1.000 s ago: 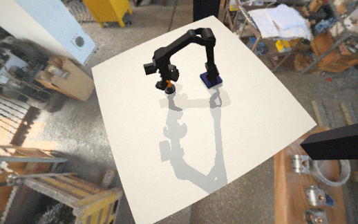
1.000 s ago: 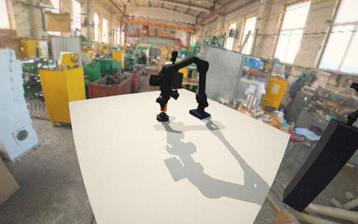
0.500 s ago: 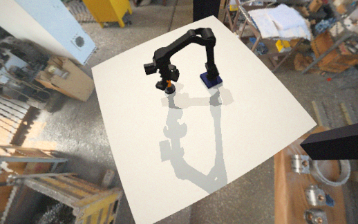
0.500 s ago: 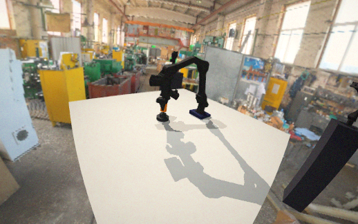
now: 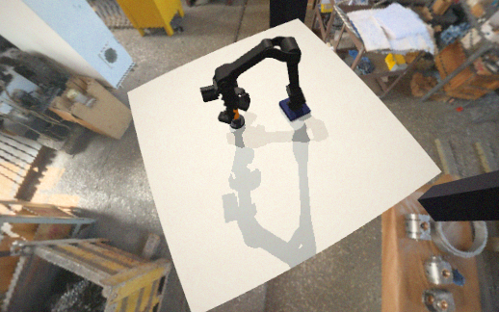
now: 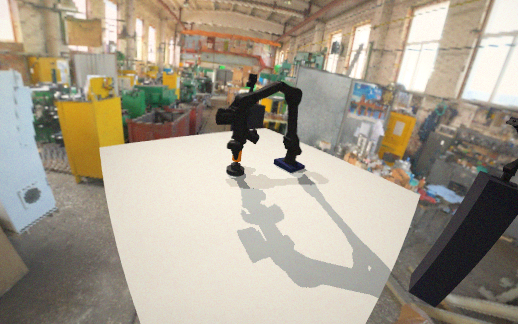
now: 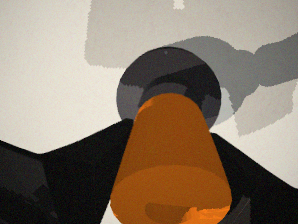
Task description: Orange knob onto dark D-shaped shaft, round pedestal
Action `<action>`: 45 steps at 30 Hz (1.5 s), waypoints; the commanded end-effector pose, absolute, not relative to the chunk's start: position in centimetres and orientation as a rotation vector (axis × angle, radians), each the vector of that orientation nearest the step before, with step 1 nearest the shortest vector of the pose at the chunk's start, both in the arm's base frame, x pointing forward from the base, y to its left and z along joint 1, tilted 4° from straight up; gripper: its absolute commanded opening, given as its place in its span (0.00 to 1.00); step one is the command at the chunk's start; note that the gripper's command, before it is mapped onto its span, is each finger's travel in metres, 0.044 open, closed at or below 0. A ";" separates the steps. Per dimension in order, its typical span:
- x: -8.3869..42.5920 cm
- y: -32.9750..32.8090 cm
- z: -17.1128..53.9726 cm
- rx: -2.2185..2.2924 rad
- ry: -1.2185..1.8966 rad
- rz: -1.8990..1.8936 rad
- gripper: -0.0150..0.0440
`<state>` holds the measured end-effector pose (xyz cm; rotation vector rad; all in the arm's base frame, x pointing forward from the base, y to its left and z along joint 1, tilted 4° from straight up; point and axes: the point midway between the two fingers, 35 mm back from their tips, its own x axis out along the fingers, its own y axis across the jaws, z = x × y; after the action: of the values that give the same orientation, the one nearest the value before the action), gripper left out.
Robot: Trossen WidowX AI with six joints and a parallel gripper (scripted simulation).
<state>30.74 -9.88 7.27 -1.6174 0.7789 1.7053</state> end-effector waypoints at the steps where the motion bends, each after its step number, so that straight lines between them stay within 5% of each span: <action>1: 31.1 -10.1 7.7 -1.704 0.697 1.768 0.25; 45: 30.6 -10.0 7.2 -1.864 0.491 1.921 0.25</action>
<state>30.73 -9.92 7.32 -1.8577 0.4922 1.9169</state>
